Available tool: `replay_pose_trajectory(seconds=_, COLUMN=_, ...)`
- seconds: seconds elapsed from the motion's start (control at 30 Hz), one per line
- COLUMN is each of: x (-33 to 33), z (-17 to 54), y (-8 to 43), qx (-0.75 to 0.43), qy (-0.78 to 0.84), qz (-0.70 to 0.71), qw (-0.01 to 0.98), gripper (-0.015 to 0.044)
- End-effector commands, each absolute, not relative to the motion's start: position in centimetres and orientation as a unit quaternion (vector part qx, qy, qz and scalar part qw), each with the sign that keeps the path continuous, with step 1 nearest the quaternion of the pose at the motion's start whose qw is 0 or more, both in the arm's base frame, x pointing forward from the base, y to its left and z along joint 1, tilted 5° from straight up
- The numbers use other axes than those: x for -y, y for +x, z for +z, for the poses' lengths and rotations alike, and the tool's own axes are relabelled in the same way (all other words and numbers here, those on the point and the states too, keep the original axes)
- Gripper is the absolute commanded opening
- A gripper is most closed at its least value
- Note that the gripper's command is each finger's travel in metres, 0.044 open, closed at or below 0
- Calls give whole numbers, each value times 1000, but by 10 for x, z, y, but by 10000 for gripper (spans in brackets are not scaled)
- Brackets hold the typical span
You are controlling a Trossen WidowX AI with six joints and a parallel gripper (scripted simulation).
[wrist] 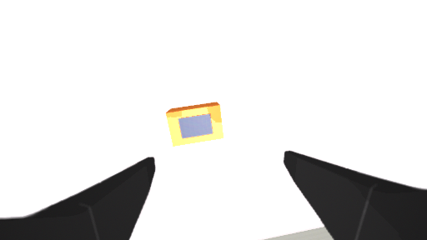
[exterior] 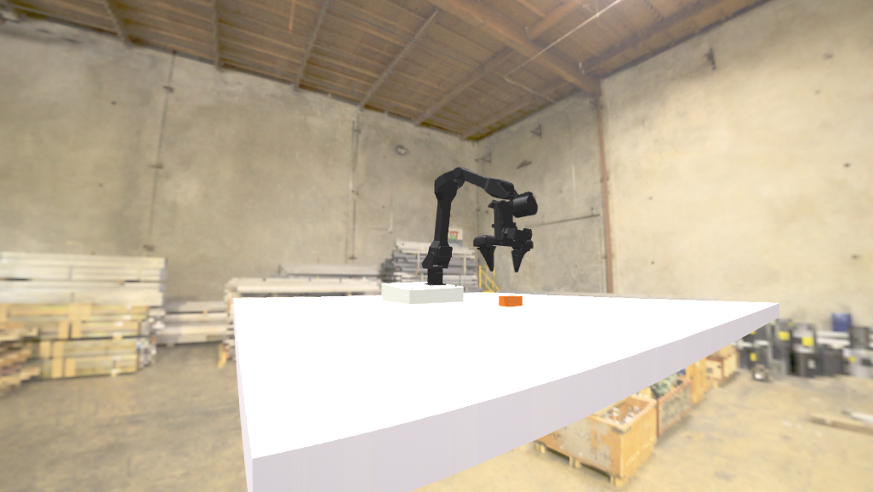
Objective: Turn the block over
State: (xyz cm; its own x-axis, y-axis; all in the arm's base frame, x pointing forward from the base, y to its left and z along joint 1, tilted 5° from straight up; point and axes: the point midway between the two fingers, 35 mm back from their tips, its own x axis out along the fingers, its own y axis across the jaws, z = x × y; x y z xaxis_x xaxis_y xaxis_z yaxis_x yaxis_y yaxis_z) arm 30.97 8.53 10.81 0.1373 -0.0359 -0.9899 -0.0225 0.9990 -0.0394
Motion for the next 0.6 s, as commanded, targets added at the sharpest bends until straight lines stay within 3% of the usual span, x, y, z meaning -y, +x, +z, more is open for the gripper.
replay_pose_trajectory(seconds=0.0, x=-101, z=102, y=313, qx=-666, qy=-58, qz=45, qw=743, gripper=440)
replay_pose_trajectory(seconds=0.57, x=-102, z=54, y=321, qx=-665, qy=-58, qz=45, qw=743, gripper=440)
